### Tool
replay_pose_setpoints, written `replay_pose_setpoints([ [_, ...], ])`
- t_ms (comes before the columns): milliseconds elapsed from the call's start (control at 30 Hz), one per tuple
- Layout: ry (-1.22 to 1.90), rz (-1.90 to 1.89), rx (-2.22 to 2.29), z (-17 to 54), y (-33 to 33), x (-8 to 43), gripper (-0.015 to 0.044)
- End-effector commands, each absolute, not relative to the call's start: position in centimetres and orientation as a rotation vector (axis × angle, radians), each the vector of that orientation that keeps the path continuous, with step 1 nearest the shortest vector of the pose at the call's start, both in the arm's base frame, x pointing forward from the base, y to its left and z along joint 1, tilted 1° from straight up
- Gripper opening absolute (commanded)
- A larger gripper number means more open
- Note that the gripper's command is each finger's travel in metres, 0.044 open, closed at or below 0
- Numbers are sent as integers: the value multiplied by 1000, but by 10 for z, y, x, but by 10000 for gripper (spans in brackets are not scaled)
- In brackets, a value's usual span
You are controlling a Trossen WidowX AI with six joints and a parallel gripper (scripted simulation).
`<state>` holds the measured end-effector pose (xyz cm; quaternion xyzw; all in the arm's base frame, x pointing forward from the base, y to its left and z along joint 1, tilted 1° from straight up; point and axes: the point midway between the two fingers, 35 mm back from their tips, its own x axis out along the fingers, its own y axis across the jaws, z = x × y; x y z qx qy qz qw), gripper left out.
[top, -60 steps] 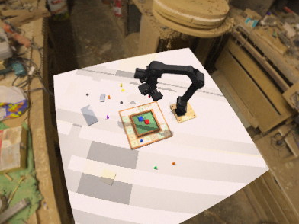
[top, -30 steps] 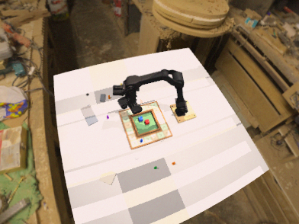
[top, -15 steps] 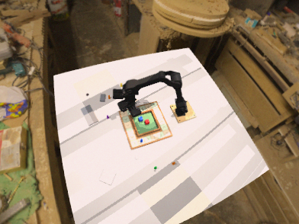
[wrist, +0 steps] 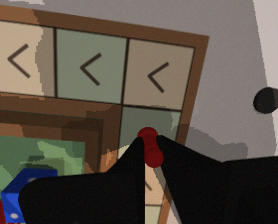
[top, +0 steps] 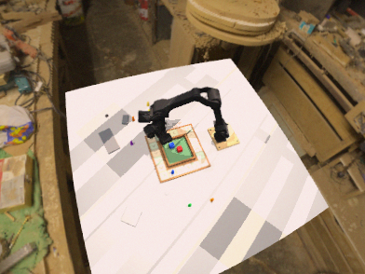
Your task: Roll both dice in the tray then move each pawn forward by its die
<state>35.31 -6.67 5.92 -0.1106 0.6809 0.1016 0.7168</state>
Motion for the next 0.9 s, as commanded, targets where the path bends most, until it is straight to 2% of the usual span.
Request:
replay_pose_setpoints([
  [0,1505,224,-245,60,-67,353,79],
  [467,1506,223,-245,71,-67,353,440],
  [567,1511,219,-245,104,-67,351,440],
  [733,1511,218,-245,107,-67,350,440],
  [867,1514,178,-196,108,-24,357,335],
])
